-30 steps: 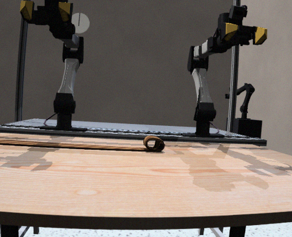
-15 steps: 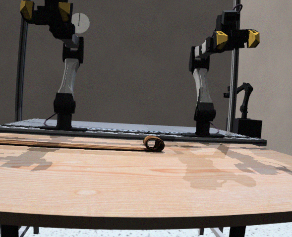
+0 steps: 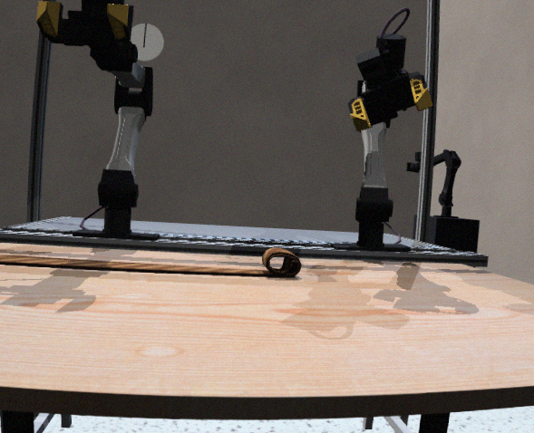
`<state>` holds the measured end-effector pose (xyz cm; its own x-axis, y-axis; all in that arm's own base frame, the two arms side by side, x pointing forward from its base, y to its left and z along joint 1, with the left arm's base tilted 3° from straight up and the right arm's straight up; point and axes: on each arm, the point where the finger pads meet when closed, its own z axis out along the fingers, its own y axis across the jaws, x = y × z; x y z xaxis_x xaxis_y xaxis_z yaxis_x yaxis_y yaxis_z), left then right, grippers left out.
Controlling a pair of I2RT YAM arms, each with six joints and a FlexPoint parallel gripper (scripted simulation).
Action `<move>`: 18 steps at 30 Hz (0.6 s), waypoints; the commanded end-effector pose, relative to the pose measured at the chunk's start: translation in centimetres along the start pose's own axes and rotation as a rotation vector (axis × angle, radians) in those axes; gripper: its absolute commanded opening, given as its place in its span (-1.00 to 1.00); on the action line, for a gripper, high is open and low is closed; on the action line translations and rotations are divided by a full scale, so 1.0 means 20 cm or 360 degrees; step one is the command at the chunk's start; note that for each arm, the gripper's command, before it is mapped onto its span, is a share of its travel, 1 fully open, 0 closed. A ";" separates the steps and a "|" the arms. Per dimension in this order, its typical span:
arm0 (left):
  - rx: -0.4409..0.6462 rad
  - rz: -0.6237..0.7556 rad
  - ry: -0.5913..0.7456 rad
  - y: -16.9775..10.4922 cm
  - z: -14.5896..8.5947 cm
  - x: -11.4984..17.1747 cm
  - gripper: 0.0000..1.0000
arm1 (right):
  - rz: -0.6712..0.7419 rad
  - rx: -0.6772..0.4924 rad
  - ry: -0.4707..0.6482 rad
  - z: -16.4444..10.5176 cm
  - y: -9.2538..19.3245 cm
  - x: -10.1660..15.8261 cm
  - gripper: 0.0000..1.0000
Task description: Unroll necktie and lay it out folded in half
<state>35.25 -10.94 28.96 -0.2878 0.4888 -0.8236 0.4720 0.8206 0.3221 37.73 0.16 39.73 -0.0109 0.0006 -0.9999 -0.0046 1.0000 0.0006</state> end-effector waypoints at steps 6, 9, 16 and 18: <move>0.0287 0.0368 0.0440 -0.28 0.12 0.17 0.79 | 0.0000 0.0000 0.0001 0.00 0.00 0.00 1.00; 0.0414 0.0512 0.0583 -0.41 0.18 0.22 0.77 | 0.0000 0.0000 0.0001 0.00 0.00 0.00 1.00; 0.0695 0.0831 0.0897 -0.69 0.30 0.33 0.72 | 0.0000 0.0000 0.0001 0.00 0.00 0.00 1.00; 0.0769 0.0914 0.0979 -0.76 0.33 0.36 0.71 | 0.0000 0.0000 0.0001 0.00 0.00 0.00 1.00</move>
<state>32.76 -21.99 17.10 -0.2471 0.9102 -0.3324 0.8805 0.3542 0.3152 37.73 0.16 39.74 -0.0109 0.0006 -0.9999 -0.0046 1.0000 0.0006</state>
